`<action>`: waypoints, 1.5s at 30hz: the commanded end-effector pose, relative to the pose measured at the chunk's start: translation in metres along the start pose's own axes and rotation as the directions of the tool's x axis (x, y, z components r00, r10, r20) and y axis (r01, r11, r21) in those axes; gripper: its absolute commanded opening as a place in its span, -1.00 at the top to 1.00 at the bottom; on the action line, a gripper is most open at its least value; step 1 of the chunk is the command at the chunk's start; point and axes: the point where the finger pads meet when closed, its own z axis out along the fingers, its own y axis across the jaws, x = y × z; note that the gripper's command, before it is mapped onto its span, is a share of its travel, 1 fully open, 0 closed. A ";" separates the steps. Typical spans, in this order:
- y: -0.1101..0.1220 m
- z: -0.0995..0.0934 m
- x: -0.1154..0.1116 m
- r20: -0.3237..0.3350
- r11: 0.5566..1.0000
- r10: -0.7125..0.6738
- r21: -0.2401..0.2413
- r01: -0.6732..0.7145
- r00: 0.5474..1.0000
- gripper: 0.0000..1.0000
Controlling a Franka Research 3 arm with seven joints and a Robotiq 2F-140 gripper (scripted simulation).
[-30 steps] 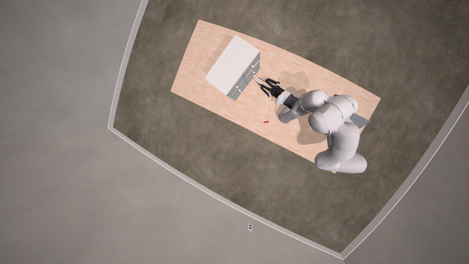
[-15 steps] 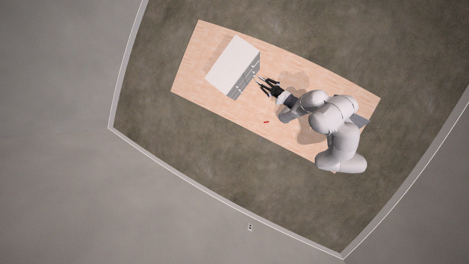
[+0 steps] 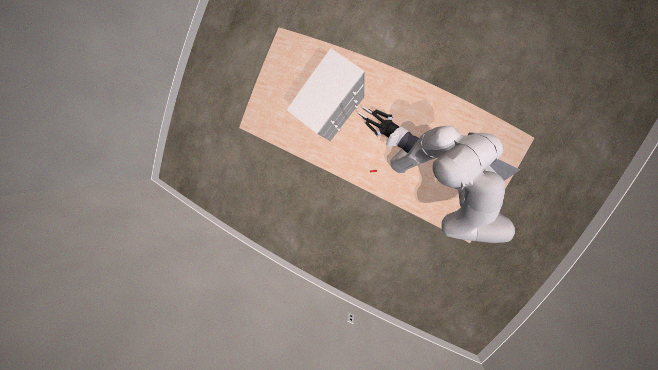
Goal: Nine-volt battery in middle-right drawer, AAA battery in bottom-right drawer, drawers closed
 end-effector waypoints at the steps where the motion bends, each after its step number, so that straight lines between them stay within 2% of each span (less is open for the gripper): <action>1: 0.000 0.001 0.000 0.002 1.000 0.000 -0.001 0.000 1.000 0.60; 14: 0.000 0.010 0.004 0.002 1.000 0.000 -0.001 0.000 1.000 0.60; 28: 0.000 0.031 0.011 0.002 1.000 0.000 -0.001 0.000 1.000 0.60; 45: 0.000 0.033 0.012 0.002 1.000 0.000 -0.001 0.000 1.000 0.60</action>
